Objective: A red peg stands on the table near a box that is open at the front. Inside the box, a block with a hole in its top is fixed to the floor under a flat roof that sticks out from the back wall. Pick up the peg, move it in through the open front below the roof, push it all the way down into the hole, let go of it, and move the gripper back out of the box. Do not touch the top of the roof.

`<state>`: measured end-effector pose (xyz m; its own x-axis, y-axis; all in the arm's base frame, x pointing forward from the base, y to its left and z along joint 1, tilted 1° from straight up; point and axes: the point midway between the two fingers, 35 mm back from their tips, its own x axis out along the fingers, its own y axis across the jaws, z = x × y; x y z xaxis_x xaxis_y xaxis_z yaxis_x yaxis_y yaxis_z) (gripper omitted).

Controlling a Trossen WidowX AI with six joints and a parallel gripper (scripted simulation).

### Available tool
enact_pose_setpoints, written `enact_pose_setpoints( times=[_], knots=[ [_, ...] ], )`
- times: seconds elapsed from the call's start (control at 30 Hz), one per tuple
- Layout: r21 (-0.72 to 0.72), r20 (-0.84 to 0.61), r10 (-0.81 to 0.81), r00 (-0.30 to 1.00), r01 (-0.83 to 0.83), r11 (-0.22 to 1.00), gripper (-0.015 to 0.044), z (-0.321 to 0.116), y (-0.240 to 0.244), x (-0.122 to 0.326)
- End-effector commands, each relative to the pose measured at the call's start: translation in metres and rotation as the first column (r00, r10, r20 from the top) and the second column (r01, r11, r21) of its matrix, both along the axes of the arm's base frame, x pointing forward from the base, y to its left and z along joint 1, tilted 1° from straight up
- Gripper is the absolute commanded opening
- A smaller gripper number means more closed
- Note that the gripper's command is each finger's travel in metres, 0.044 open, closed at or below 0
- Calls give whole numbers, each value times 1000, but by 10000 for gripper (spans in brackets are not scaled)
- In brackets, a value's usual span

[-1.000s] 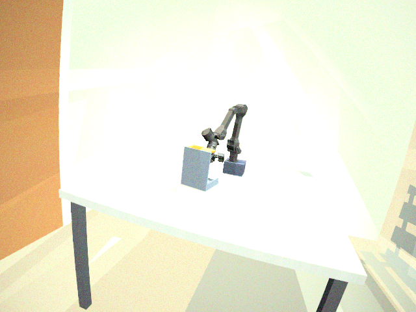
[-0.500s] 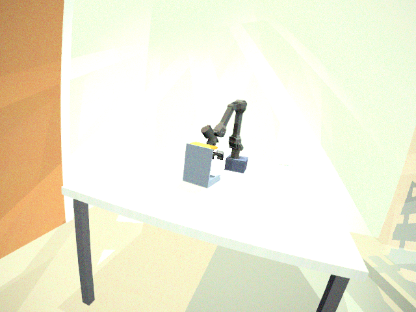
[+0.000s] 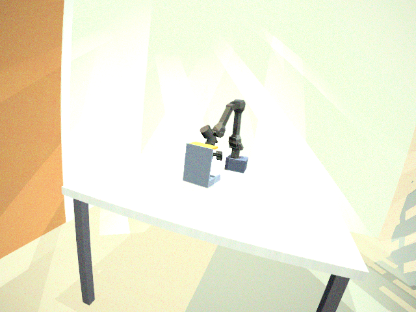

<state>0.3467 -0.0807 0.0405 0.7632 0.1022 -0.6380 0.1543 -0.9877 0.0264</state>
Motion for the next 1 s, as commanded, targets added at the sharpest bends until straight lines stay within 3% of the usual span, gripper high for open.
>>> enact_pose_setpoints(
  times=[0.0, 0.97],
  knots=[
    [-1, 7, -6, 1000, 6, 1000, 0, 2, -1, 4],
    [-1, 8, -6, 1000, 6, 1000, 0, 3, 3, 14]
  ],
)
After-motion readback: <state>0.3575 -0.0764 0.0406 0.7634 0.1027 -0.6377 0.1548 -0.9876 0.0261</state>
